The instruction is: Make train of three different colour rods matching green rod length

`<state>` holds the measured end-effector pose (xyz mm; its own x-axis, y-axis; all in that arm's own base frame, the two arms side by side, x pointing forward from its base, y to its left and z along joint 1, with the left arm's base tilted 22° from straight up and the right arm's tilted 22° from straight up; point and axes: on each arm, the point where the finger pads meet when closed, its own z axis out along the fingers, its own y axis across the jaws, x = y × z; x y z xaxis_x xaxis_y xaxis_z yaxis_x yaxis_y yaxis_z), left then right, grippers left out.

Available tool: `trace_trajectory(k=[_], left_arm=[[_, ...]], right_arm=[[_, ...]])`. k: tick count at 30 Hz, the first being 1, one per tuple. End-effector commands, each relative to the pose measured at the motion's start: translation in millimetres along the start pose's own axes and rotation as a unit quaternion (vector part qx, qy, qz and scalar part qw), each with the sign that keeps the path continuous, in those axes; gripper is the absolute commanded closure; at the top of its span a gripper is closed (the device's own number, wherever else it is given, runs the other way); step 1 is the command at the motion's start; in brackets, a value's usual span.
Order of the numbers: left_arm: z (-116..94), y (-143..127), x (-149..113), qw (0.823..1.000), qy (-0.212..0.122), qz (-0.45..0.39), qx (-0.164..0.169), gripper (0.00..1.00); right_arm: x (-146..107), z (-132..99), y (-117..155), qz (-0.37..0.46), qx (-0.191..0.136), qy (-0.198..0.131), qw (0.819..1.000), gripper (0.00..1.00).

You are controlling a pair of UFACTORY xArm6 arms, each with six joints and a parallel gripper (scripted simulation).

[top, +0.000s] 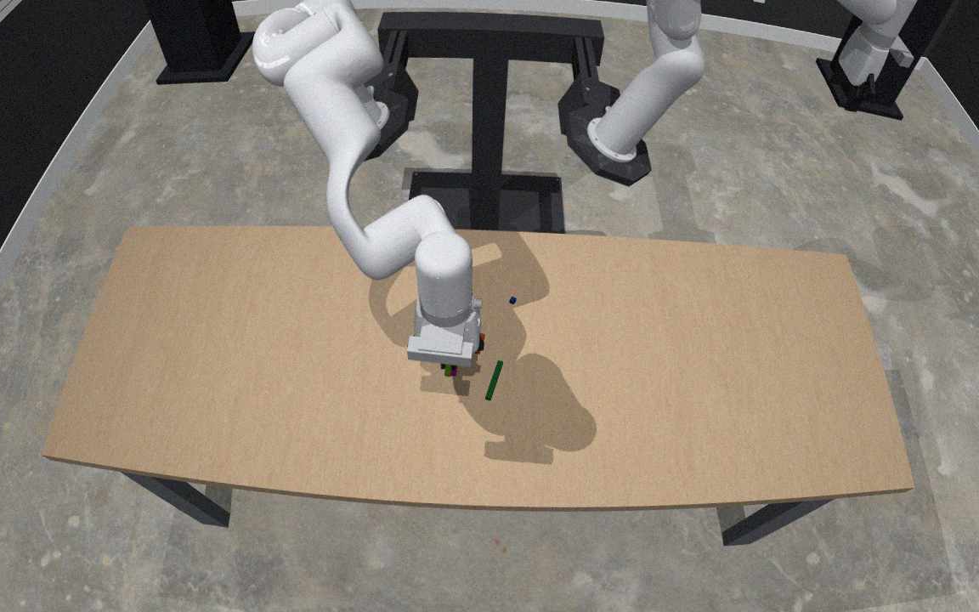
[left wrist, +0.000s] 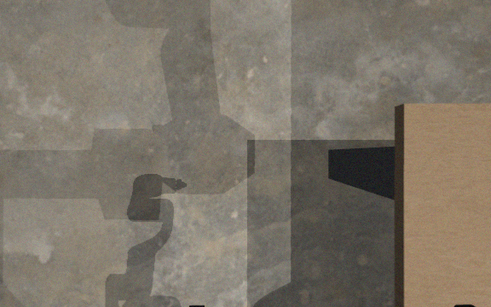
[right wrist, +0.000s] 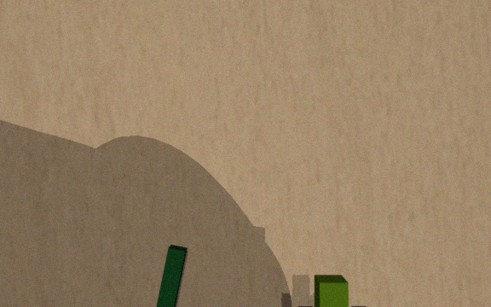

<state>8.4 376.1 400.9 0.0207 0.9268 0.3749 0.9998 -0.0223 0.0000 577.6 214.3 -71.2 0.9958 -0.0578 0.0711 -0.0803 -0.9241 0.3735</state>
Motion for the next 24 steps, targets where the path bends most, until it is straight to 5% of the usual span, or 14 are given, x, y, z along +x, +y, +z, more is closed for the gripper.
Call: trace_trajectory(k=[1,12,24], left_arm=[[-1.9,0.0,1.1,1.000,0.002,0.000,0.000,0.00],[-1.9,0.0,1.1,1.000,0.002,0.000,0.000,0.00],[-1.9,0.0,1.1,1.000,0.002,0.000,0.000,0.00]], right_arm=[[2.4,-3.0,-0.4,0.001,0.001,0.002,1.000,0.94],[2.6,4.6,-0.4,0.001,0.001,0.002,1.000,0.94],[3.5,53.1,-1.0,0.001,0.001,0.002,1.000,0.94]])
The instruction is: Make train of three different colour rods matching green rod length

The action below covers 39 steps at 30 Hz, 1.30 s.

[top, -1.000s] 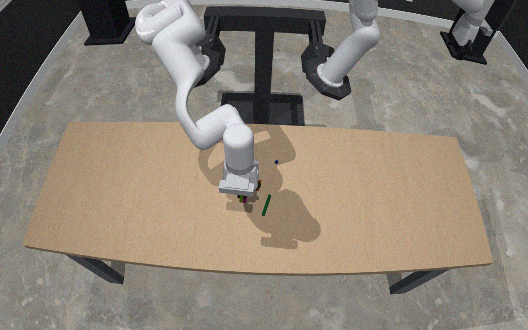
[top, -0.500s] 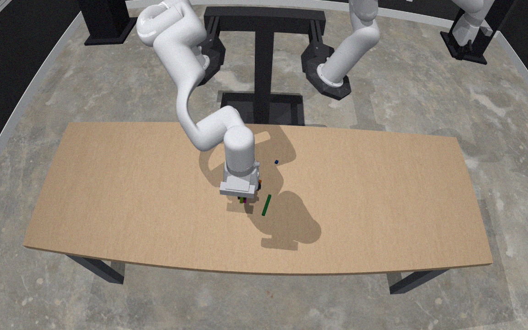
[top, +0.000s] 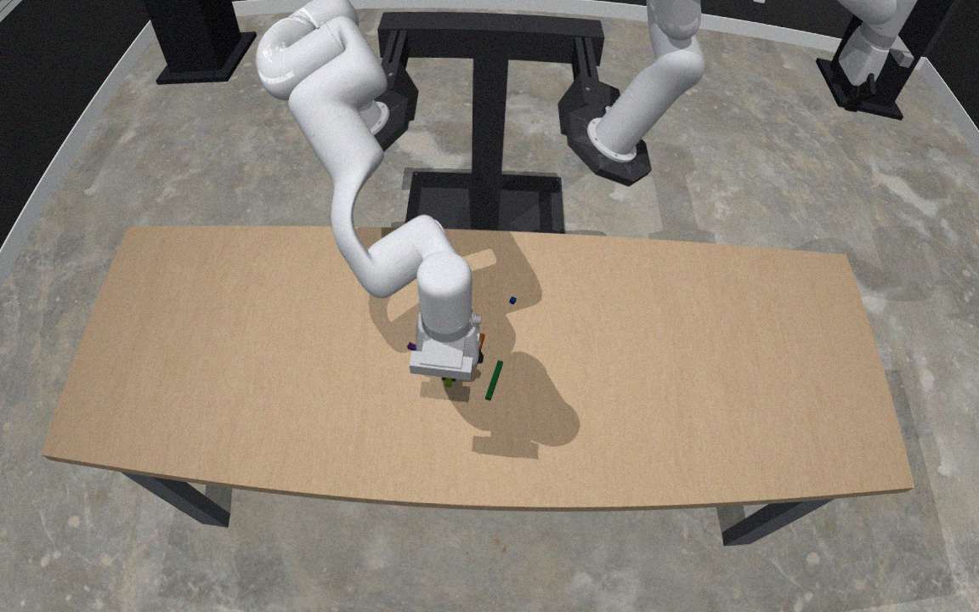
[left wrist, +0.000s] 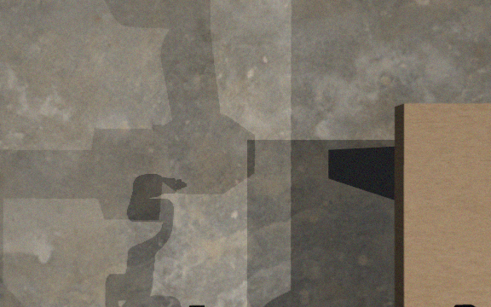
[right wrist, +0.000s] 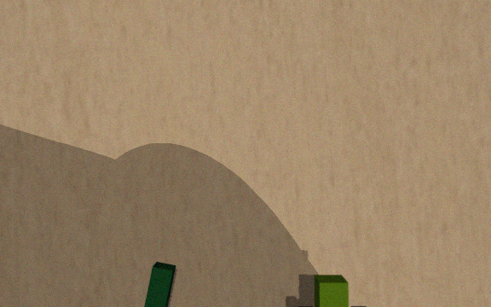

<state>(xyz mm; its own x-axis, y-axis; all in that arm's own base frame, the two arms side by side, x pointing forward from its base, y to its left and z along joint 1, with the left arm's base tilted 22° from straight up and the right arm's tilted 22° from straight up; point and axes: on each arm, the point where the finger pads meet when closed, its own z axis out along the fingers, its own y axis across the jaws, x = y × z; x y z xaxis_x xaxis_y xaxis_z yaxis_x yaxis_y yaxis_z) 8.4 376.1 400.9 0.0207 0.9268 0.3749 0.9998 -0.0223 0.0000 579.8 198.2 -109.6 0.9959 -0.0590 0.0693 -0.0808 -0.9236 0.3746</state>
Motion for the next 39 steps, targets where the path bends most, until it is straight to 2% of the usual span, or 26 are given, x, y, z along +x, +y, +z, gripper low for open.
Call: trace_trajectory(k=[1,14,39], left_arm=[[-1.9,0.0,1.1,1.000,0.002,0.000,0.000,0.00],[-1.9,0.0,1.1,1.000,0.002,0.000,0.000,0.00],[-1.9,0.0,1.1,1.000,0.002,0.000,0.000,0.00]], right_arm=[[3.3,15.6,-1.5,0.001,0.002,0.003,1.000,0.94],[3.9,42.5,-1.8,0.001,0.002,0.003,1.000,0.94],[3.9,43.4,-1.8,0.001,0.002,0.003,1.000,0.94]])
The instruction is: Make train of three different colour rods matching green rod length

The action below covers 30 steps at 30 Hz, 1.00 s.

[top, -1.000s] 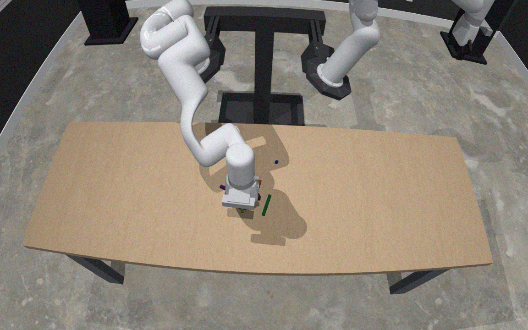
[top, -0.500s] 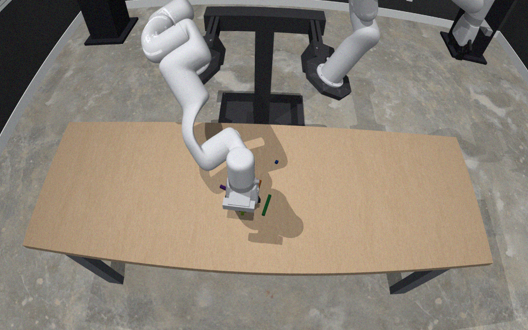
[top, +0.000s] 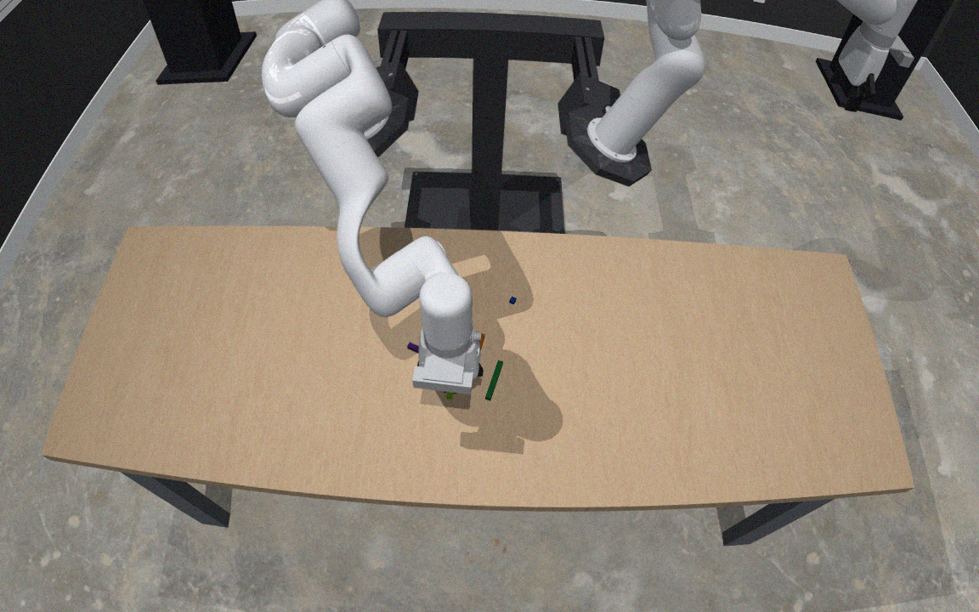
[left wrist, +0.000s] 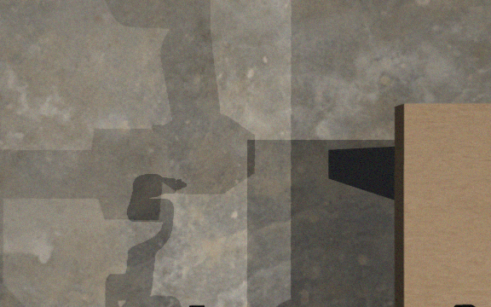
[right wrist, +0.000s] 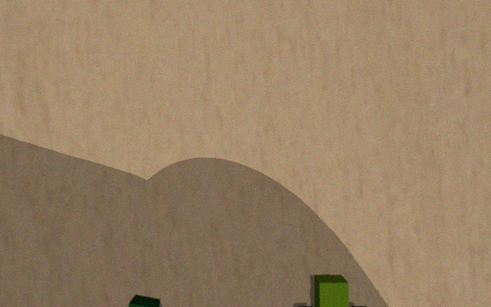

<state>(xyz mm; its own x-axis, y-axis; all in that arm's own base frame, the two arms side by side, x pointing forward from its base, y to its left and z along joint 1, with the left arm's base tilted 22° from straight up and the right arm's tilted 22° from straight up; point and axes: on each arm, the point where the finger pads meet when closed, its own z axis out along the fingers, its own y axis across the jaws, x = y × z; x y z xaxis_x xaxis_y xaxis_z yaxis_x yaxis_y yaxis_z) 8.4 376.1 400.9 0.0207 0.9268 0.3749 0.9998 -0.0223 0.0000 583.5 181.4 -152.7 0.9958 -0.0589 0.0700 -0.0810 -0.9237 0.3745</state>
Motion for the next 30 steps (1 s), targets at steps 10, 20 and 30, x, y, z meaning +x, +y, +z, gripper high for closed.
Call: trace_trajectory(k=[10,20,30], left_arm=[[-1.9,0.0,1.1,1.000,0.002,0.000,0.000,0.00],[-1.9,0.0,1.1,1.000,0.002,0.000,0.000,0.00],[-1.9,0.0,1.1,1.000,0.002,0.000,0.000,0.00]], right_arm=[[2.2,-3.0,-0.8,0.000,0.002,0.003,1.000,0.94],[2.2,-2.3,-0.8,0.000,0.002,0.003,1.000,0.94],[2.2,4.9,-0.8,0.000,0.002,0.003,1.000,0.94]])
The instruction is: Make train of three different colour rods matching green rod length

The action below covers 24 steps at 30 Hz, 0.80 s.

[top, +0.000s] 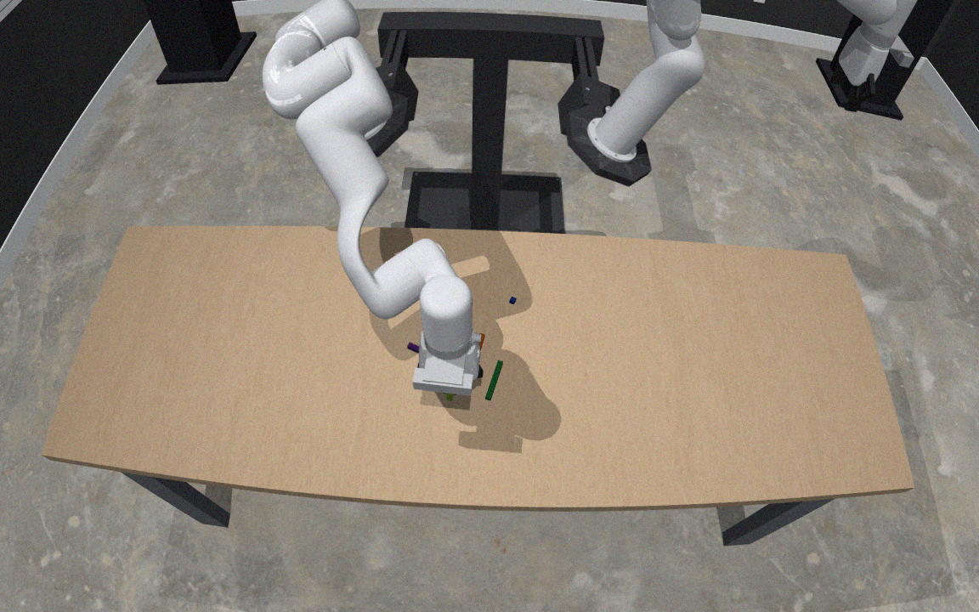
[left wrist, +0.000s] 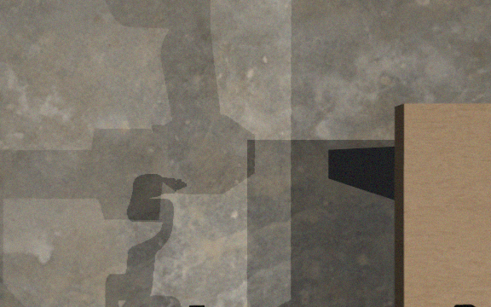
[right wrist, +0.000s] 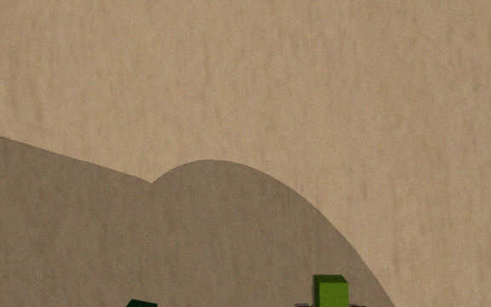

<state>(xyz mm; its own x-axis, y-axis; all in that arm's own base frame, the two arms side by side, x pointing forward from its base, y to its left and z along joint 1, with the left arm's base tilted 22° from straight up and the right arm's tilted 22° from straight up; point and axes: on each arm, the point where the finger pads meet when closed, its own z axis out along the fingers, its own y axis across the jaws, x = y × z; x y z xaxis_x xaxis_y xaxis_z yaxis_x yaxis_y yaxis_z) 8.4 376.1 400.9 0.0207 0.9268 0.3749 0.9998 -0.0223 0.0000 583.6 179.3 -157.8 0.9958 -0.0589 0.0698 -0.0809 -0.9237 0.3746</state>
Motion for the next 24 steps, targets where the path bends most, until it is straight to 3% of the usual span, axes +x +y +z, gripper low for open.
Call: trace_trajectory(k=[1,24], left_arm=[[-1.9,0.0,1.1,1.000,0.002,0.000,0.000,0.00],[-1.9,0.0,1.1,1.000,0.002,0.000,0.000,0.00]], right_arm=[[2.3,0.1,-0.9,0.000,0.002,0.003,1.000,0.94],[2.3,2.3,-0.9,0.000,0.002,0.003,1.000,0.94]])
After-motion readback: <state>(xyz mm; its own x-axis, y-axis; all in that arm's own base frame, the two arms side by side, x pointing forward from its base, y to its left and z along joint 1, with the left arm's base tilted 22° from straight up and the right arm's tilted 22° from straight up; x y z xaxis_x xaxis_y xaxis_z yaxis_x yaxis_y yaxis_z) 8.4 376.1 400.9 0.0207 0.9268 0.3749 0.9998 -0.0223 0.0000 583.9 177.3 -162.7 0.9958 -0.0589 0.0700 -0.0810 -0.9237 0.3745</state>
